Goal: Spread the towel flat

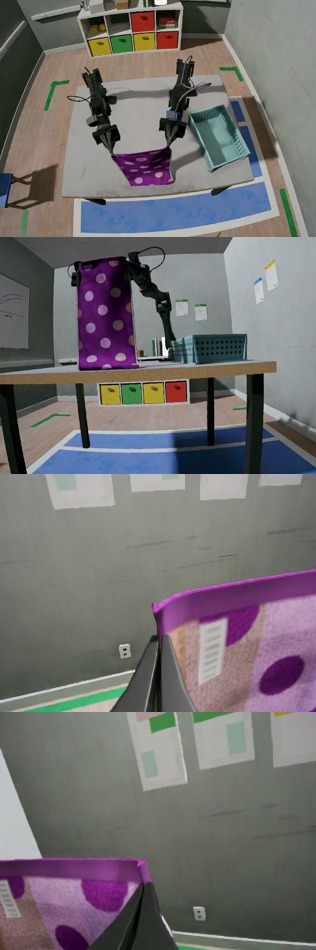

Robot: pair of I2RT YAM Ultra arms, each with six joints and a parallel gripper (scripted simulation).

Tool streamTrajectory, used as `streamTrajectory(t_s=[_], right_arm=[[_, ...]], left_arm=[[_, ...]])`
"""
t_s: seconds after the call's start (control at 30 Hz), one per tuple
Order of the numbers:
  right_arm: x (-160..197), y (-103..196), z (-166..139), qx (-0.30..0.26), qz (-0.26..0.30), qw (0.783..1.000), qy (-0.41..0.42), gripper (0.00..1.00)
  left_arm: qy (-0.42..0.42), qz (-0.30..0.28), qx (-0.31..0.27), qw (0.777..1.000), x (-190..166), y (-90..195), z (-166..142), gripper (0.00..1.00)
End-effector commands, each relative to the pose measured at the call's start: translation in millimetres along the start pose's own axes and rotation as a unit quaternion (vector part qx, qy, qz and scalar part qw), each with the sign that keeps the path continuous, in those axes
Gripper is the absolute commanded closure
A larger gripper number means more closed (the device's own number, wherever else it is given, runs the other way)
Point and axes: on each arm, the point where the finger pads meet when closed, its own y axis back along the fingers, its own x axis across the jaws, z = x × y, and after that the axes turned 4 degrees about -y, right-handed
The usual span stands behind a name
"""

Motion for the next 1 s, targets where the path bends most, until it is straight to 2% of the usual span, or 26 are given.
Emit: streamTrajectory(t_s=[0.0,0.77,0.8,0.87,0.9,0.97], right_arm=[[-1,7,36,-0.032,-0.001,1.000,0.000,1.00],[-1,7,36,-0.032,-0.001,1.000,0.000,1.00],[12,-8,11,-0.044,0.012,0.999,-0.003,1.00],[12,-8,11,-0.044,0.012,0.999,-0.003,1.00],[22,-18,8,-0.078,0.021,0.997,-0.006,1.00],[22,-18,8,-0.078,0.021,0.997,-0.006,1.00]], left_arm=[[-0.004,0.005,-0.008,1.000,6,8,15,1.00],[-0.004,0.005,-0.008,1.000,6,8,15,1.00],[-0.006,0.013,-0.007,1.000,15,-4,-13,1.00],[-0.006,0.014,-0.016,1.000,16,-5,-5,1.00],[-0.010,0.030,-0.050,0.998,34,-11,5,1.00],[-0.010,0.030,-0.050,0.998,35,-11,5,1.00]])
